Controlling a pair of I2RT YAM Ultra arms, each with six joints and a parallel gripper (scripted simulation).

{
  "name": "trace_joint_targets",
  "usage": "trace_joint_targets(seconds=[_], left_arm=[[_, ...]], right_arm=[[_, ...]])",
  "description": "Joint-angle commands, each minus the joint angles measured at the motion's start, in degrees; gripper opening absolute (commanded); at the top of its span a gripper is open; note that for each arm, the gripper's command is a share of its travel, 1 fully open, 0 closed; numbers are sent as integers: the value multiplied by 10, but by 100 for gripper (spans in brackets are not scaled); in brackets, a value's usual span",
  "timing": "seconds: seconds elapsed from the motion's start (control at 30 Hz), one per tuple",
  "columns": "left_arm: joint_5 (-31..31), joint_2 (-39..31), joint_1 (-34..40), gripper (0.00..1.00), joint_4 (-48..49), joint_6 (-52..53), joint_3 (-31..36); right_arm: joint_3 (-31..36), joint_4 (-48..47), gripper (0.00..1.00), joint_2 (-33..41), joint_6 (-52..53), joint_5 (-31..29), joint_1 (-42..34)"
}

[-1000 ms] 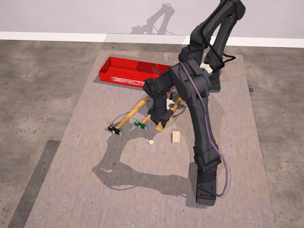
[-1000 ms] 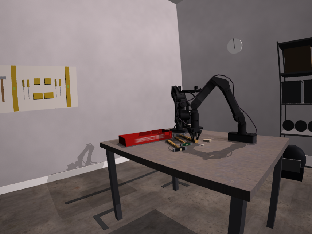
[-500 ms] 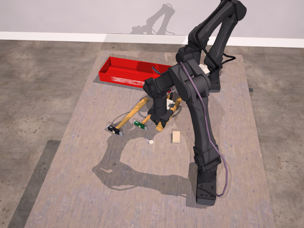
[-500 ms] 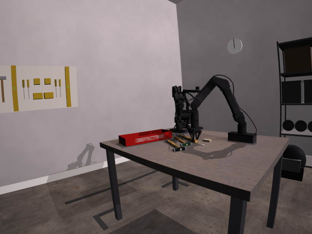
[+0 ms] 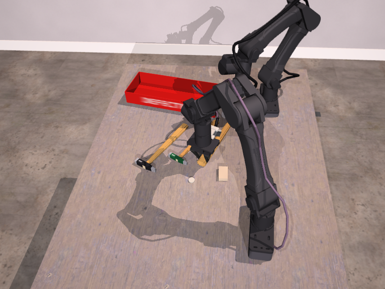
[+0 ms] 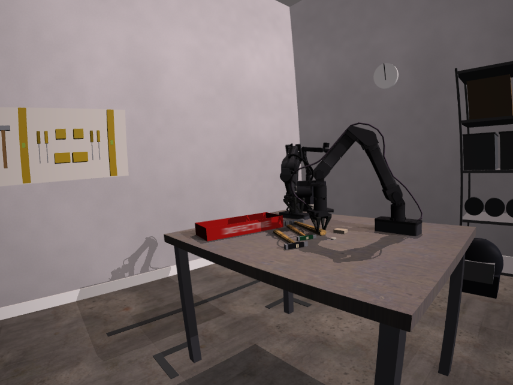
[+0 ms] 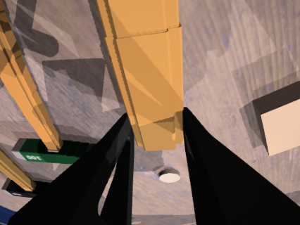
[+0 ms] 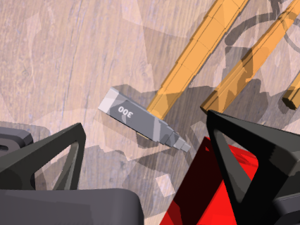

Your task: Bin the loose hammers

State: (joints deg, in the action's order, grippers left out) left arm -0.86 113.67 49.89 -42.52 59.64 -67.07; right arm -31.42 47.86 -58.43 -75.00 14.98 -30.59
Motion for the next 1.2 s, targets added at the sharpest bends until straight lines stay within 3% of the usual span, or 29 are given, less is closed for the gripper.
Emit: trace_joint_targets(seconds=[0.0,0.4,1.0,1.1,1.17], left_arm=[[8,-3,-1,26,-5,3,-1],[8,-3,-1,26,-5,3,-1],[8,-3,-1,26,-5,3,-1],[8,-6,-1,56,-13,2,5],[13,-17,5,58,-12,-1,6]], right_arm=[[20,-41,100,25,90,51,34],[94,-101,100,68,247,118,132],[104,-98,100,78,254,110,138],[104,-98,100,78,254,110,138],[104,-98,100,78,254,110,138]])
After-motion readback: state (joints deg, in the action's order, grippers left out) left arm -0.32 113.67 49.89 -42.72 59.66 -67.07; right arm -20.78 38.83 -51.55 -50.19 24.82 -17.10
